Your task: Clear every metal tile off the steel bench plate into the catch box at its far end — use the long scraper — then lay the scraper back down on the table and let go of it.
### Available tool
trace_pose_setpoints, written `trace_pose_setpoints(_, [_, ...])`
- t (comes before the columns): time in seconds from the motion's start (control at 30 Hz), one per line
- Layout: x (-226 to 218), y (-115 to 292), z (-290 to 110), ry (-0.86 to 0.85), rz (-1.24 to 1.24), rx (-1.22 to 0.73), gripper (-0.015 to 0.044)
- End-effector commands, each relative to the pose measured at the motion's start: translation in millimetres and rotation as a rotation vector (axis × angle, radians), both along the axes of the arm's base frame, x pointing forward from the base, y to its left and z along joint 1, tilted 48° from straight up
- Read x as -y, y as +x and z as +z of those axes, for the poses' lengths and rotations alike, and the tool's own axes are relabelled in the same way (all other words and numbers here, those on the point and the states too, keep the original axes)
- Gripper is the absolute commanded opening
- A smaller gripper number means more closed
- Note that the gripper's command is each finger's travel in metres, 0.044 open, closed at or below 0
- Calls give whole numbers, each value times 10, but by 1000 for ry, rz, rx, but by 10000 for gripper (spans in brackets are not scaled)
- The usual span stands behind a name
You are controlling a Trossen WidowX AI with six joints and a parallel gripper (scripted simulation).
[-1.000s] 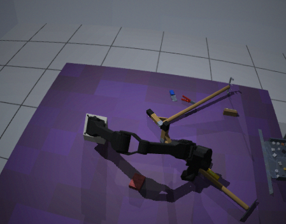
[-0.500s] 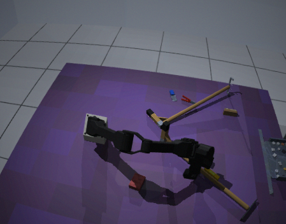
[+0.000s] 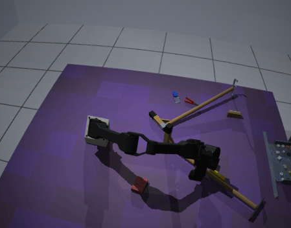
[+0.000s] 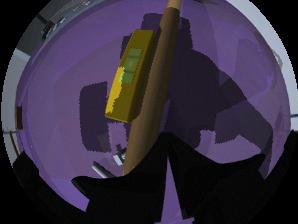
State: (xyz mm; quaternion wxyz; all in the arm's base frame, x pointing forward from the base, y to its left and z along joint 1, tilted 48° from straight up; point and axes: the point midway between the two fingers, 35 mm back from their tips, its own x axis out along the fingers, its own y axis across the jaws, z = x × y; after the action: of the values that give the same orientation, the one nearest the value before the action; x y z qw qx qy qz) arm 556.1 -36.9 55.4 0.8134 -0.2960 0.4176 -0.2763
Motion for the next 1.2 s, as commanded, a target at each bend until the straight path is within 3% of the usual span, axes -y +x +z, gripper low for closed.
trace_pose_setpoints(0.0, [-32,30,-38,3,-2,2,0])
trace_pose_setpoints(1.17, [-253,187,-255,3,-1,4,0])
